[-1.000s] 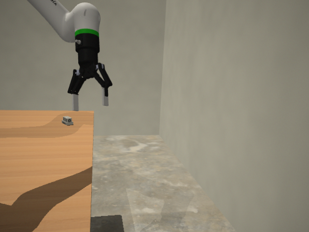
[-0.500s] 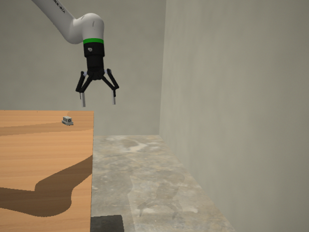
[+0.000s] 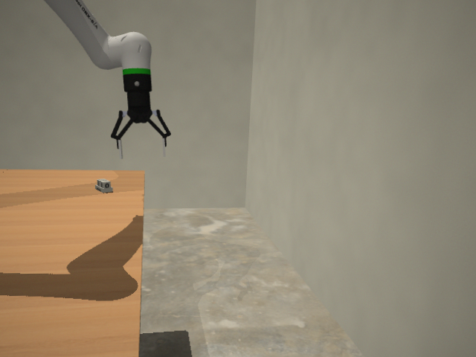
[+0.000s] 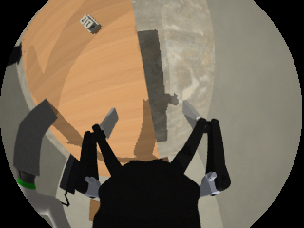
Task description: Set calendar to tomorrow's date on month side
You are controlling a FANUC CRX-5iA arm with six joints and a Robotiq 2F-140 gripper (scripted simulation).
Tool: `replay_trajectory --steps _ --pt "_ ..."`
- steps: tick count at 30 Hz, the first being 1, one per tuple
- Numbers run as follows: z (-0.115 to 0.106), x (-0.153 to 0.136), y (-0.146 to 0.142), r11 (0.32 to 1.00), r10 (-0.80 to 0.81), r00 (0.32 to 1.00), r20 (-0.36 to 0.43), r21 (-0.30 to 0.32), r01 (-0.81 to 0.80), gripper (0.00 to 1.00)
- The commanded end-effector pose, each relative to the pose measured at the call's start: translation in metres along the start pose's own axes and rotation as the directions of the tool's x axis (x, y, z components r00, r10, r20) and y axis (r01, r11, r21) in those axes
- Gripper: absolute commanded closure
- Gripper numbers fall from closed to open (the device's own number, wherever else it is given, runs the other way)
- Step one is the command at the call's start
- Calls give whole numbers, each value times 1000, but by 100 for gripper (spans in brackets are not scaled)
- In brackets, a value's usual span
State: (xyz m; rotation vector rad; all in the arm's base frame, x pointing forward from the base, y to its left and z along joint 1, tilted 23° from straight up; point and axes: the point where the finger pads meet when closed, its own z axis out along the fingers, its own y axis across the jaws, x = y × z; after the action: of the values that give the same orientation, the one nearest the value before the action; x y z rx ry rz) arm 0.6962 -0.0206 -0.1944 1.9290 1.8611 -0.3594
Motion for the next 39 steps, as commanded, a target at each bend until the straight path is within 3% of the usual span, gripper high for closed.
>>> replay_trajectory --steps 1,3,4,6,8,9,10,13,14,21,39 --pt "-3 67 -21 994 -111 993 -34 10 111 0" --pt "-3 77 -24 994 -111 993 -34 10 111 0" --pt "-4 106 -39 983 -183 982 -53 14 184 0" --pt "-4 119 -44 983 -183 982 -53 14 184 0" --pt "-5 156 -65 968 -248 966 -69 16 250 0" --pt "-5 156 -65 968 -248 966 -69 16 250 0" --pt "-6 183 -83 951 -305 949 -82 17 307 0" --pt "-6 187 -85 951 -305 949 -82 17 307 0" --pt "-7 213 -104 934 -353 931 -93 18 357 0" --pt "-6 271 -153 882 -466 877 -116 18 471 0" --pt "-6 280 -162 872 -485 867 -120 18 490 0"
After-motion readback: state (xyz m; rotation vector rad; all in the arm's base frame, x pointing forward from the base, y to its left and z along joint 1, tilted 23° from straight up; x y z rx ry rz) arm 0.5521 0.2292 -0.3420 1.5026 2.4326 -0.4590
